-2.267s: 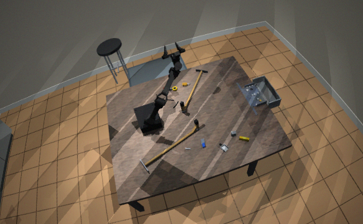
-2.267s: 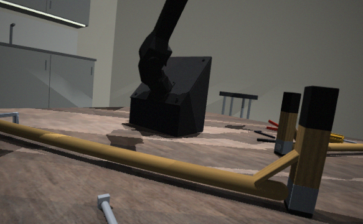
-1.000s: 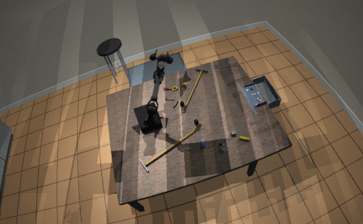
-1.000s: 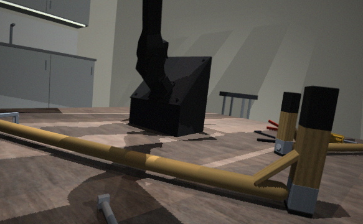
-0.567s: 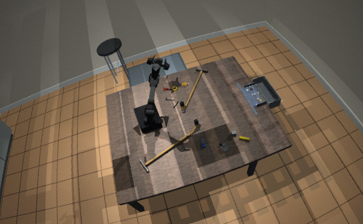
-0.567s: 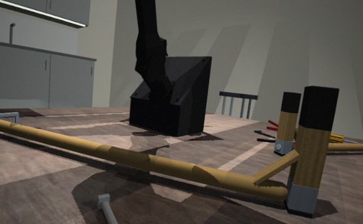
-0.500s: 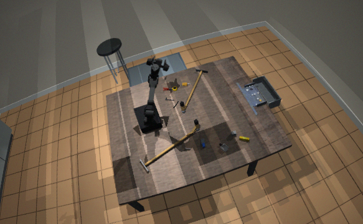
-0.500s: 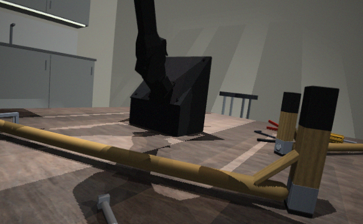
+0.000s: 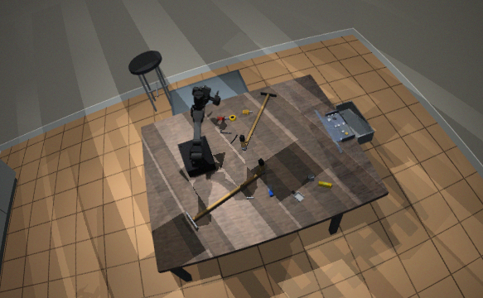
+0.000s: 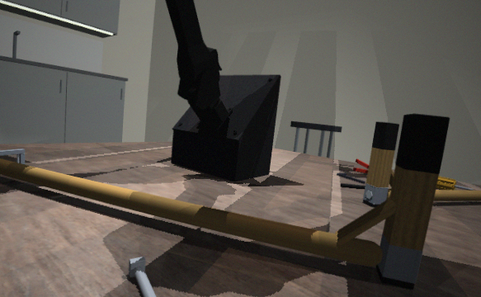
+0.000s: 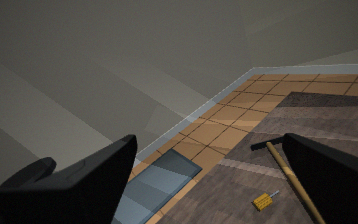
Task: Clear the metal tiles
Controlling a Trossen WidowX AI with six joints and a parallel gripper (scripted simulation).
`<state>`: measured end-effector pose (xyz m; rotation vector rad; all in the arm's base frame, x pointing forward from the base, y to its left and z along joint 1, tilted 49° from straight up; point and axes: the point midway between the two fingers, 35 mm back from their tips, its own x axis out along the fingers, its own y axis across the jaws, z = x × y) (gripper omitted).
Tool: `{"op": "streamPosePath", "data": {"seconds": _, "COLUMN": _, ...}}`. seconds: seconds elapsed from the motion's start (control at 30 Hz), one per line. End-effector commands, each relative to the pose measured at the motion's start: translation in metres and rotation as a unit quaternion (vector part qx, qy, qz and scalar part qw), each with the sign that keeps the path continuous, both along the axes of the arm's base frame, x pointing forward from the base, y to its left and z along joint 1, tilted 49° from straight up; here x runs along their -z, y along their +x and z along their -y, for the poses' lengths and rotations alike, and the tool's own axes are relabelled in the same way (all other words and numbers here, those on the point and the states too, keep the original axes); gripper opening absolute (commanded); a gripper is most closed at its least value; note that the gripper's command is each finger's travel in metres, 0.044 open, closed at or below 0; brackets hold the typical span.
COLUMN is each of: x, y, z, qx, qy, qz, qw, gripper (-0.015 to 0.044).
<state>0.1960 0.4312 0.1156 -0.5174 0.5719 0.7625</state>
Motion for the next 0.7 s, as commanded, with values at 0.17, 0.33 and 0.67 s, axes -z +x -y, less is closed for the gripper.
{"op": "streamPosePath", "data": {"seconds": 0.17, "x": 0.007, "y": -0.015, "z": 0.046, "qx": 0.019, "qy": -0.082, "qz": 0.052, "qw": 0.995, "gripper": 0.0440}}
{"op": "streamPosePath", "data": {"seconds": 0.33, "x": 0.010, "y": -0.022, "z": 0.070, "qx": 0.026, "qy": -0.126, "qz": 0.083, "qw": 0.988, "gripper": 0.0440}}
{"op": "streamPosePath", "data": {"seconds": 0.67, "x": 0.011, "y": -0.029, "z": 0.097, "qx": 0.031, "qy": -0.174, "qz": 0.120, "qw": 0.977, "gripper": 0.0440}}
